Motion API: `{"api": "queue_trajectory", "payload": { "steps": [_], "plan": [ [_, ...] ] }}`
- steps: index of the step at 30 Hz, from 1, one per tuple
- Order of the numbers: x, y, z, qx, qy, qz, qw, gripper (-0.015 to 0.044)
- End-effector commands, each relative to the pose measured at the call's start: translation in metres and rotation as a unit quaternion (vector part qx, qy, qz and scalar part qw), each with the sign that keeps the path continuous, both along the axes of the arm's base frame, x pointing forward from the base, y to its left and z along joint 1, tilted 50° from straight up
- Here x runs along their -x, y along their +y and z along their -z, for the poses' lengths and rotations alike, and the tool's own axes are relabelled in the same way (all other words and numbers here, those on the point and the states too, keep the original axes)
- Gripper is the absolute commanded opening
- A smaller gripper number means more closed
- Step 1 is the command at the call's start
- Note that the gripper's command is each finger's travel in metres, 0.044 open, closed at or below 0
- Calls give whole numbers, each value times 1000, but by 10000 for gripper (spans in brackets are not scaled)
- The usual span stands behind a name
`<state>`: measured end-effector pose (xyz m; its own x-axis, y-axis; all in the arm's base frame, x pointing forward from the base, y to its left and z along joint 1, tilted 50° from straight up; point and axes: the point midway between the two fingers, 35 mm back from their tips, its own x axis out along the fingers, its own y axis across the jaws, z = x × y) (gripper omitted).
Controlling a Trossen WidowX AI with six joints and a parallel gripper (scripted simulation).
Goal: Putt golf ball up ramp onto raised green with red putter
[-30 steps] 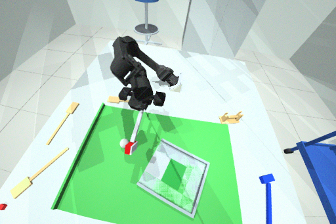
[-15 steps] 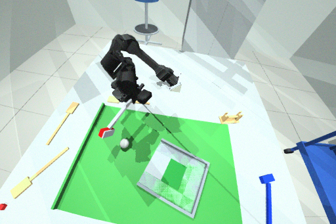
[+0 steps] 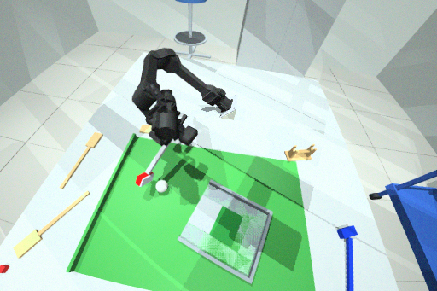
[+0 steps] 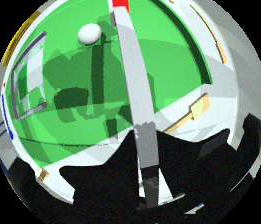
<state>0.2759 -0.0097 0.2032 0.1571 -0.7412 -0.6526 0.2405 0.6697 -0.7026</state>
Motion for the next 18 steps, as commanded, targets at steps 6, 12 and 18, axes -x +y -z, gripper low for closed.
{"api": "queue_trajectory", "payload": {
  "steps": [6,12,18],
  "plan": [
    [-3,-9,8,4,1,-3,1000,0],
    [-4,-17,14,4,1,-3,1000,0],
    [-5,-18,18,2,6,0,1000,0]
  ]
}}
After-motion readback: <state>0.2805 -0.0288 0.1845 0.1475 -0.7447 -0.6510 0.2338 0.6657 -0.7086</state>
